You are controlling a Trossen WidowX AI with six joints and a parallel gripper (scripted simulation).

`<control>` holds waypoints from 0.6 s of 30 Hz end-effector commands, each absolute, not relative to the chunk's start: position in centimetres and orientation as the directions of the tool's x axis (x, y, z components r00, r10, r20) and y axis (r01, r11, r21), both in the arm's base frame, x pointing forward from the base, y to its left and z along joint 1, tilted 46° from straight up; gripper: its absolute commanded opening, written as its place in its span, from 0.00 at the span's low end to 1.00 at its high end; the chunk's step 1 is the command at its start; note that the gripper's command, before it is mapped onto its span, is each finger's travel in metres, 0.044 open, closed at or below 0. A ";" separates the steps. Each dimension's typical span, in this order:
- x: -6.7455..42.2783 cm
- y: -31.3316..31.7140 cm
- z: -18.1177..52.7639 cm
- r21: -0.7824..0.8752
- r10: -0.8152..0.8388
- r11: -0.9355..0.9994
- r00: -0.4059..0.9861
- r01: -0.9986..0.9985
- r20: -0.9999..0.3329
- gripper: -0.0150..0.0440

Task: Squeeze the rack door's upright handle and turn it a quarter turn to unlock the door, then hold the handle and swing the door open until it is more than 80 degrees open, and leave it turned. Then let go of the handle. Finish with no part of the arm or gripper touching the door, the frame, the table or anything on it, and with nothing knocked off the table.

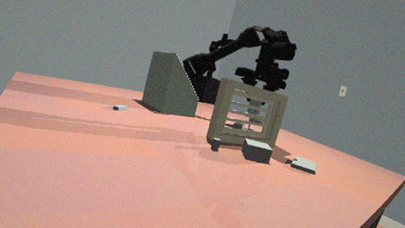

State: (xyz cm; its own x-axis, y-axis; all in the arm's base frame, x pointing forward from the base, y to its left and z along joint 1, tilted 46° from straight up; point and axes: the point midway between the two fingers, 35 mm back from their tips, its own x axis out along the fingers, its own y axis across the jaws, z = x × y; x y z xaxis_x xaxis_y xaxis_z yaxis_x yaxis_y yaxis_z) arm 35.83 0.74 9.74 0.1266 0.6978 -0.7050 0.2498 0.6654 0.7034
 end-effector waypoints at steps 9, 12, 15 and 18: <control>35.8 1.6 9.1 0.707 0.703 0.660 0.124 0.254 -0.701 0.58; 35.8 1.6 9.1 0.707 0.703 0.660 0.124 0.254 -0.701 0.48; 35.8 1.6 9.1 0.707 0.703 0.660 0.124 0.254 -0.701 0.44; 35.8 1.6 9.1 0.707 0.703 0.660 0.124 0.254 -0.701 0.41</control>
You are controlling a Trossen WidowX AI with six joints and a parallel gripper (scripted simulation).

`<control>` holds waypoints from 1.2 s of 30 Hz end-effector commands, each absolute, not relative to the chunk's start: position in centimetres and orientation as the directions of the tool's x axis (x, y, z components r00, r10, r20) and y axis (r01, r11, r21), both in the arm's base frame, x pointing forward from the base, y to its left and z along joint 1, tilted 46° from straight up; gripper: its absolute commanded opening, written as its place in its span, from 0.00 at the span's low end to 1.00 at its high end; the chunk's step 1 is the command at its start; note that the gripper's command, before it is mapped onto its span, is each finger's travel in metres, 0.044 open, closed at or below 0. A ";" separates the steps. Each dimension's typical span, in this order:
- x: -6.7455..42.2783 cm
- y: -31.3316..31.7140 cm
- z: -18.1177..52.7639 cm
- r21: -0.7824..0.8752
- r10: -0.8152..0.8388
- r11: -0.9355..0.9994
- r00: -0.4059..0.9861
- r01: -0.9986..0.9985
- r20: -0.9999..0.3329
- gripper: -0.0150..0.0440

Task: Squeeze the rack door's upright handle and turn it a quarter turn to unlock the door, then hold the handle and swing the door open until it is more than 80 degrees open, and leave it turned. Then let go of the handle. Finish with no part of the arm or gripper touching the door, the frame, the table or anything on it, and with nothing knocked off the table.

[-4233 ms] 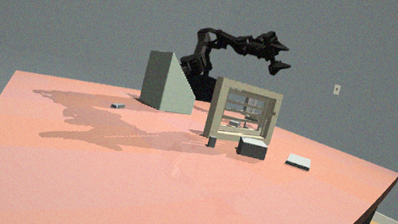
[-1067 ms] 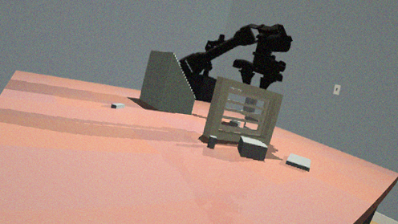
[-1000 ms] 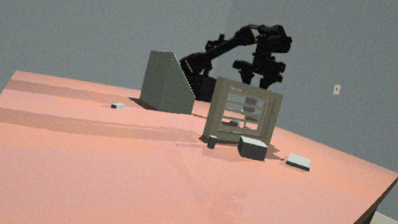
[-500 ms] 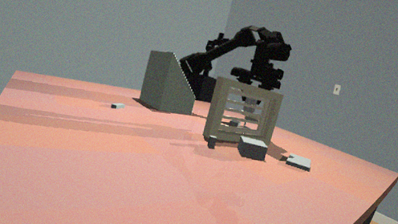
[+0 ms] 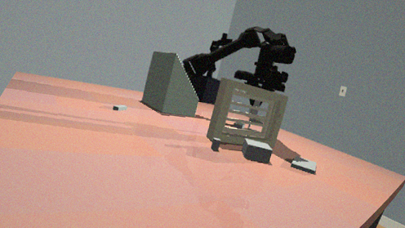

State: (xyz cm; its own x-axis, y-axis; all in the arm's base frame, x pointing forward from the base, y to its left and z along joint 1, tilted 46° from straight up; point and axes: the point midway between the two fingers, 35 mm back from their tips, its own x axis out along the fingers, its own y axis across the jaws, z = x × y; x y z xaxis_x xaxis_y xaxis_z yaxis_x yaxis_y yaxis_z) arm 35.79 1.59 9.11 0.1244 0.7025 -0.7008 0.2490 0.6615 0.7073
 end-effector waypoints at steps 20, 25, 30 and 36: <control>35.8 1.6 9.1 0.707 0.703 0.707 0.124 -0.011 -0.701 0.30; 35.8 1.6 9.1 0.662 0.703 0.705 0.124 -0.253 -0.701 0.30; 35.8 1.6 9.1 0.578 0.703 0.661 0.124 -0.479 -0.701 0.30; 35.8 1.6 9.1 0.431 0.703 0.555 0.124 -0.712 -0.701 0.30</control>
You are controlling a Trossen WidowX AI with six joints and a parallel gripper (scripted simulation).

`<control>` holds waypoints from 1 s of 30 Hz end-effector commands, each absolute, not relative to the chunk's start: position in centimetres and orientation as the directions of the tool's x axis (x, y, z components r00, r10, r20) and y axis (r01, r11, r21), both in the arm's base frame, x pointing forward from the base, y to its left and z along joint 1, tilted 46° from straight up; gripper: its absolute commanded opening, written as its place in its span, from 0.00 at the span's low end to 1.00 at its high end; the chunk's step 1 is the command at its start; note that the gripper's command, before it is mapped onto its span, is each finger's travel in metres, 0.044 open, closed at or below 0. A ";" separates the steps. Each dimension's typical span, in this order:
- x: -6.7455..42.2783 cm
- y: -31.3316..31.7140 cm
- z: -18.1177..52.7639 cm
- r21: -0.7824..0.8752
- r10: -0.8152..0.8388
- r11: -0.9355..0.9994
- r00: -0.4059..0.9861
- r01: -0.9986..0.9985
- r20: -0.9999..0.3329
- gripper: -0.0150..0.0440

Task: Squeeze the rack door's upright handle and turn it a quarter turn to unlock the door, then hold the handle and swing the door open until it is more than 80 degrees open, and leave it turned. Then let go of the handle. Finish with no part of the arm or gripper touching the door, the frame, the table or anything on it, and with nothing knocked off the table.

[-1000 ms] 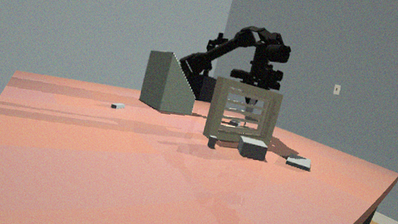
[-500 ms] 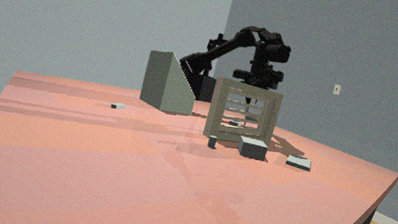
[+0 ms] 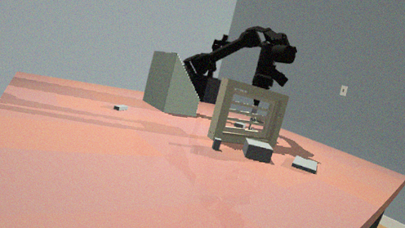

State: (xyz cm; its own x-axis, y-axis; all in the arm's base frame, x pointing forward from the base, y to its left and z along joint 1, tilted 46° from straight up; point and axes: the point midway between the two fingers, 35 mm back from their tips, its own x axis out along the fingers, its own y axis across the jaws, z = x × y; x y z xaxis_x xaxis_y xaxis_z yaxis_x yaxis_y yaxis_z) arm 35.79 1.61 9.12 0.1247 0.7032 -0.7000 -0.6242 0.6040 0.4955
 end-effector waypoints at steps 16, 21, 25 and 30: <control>35.8 1.6 9.1 -0.100 0.703 0.075 0.124 -0.992 -0.701 0.30; 35.8 1.6 9.1 -0.151 0.703 0.024 0.124 -0.988 -0.701 0.30; 35.8 1.6 9.1 -0.151 0.703 0.024 0.124 -0.988 -0.701 0.30; 35.8 1.6 9.1 -0.151 0.703 0.024 0.124 -0.988 -0.701 0.30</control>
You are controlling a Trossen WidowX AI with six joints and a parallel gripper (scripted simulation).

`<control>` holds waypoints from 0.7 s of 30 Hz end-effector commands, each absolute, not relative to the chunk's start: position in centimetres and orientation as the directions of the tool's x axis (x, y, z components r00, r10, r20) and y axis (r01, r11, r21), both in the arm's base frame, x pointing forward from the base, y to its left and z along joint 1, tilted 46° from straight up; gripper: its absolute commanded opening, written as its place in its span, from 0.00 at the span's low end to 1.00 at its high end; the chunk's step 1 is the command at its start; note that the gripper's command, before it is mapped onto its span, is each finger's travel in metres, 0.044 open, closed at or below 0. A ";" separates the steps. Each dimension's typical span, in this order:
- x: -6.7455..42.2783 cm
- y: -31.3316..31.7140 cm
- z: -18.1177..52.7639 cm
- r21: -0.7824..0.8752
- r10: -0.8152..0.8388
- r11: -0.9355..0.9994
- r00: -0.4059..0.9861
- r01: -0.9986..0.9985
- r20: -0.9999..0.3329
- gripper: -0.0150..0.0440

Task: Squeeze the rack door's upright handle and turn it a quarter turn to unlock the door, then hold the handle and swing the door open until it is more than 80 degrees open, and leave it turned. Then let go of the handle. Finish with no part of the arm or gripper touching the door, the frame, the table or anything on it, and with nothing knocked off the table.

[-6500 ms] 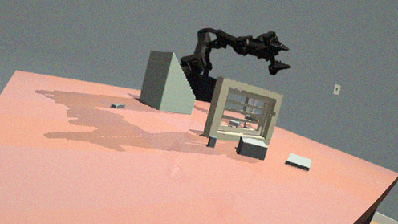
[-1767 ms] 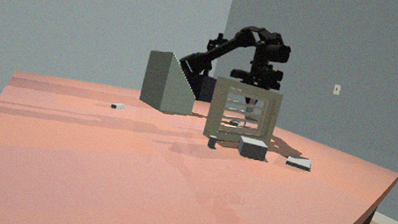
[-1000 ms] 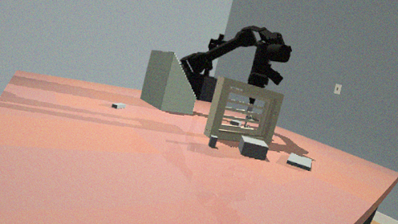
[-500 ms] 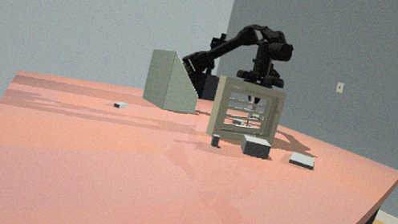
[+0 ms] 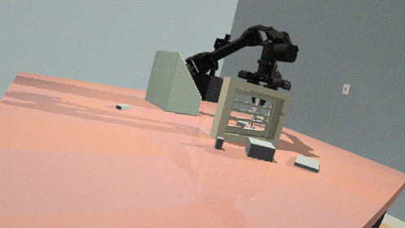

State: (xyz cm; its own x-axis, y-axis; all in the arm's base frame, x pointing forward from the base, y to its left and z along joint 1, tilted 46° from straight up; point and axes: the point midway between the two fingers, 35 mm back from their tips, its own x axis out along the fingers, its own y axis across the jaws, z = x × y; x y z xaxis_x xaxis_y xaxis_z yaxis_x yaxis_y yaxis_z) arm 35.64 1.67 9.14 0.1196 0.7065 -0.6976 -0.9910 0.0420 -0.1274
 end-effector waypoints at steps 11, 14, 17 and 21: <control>35.8 1.6 9.1 -0.151 0.703 0.024 0.124 -0.988 -0.701 0.30; 35.8 1.6 9.1 -0.151 0.703 0.024 0.124 -0.988 -0.701 0.30; 35.8 1.6 9.1 -0.151 0.703 0.024 0.124 -0.988 -0.701 0.30; 35.8 1.6 9.1 -0.151 0.703 0.024 0.124 -0.988 -0.701 0.39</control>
State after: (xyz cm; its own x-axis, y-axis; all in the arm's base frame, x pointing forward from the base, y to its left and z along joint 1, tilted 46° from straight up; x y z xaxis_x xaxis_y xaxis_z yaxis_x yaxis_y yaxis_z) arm 35.64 1.68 9.15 0.1197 0.7066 -0.6974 -0.9907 0.0387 -0.1308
